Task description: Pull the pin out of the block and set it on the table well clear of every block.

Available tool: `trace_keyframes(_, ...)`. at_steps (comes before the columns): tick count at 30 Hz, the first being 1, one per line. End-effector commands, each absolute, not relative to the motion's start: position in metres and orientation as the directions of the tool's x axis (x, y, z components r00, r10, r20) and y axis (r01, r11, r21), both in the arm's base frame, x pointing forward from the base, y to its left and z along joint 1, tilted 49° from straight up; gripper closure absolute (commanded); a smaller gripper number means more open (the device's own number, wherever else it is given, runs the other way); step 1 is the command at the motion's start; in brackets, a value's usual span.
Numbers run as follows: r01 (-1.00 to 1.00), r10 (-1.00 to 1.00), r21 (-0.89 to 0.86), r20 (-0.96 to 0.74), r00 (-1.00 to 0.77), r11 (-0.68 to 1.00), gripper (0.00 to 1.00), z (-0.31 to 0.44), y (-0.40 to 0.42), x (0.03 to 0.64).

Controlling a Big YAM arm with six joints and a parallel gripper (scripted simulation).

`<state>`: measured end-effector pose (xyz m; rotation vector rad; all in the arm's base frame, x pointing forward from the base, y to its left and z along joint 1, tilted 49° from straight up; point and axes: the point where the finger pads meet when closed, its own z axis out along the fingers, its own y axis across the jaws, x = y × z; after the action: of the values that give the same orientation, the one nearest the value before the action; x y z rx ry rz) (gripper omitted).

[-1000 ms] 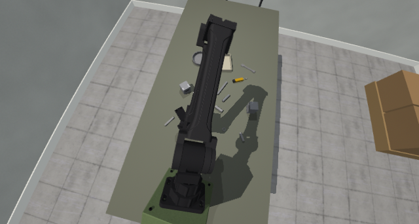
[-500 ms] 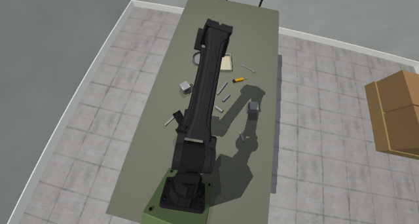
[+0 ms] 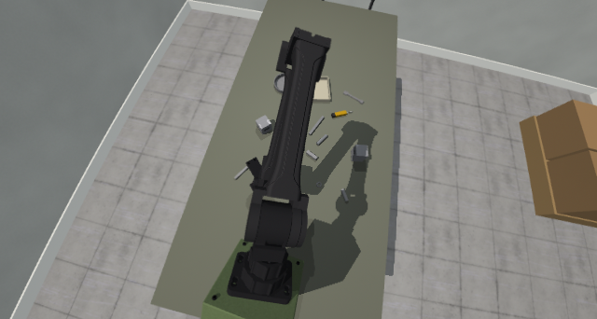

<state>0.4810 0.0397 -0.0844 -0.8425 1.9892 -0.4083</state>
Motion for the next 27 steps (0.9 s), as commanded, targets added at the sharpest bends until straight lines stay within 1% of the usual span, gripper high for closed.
trace_keyframes(1, -0.437, -0.702, -0.552, -0.605, -0.376, 0.710, 1.00, -0.104, 0.049, 0.453)
trace_keyframes(27, -0.443, -0.703, -0.549, -0.599, -0.383, 0.709, 1.00, -0.121, 0.052, 0.437)
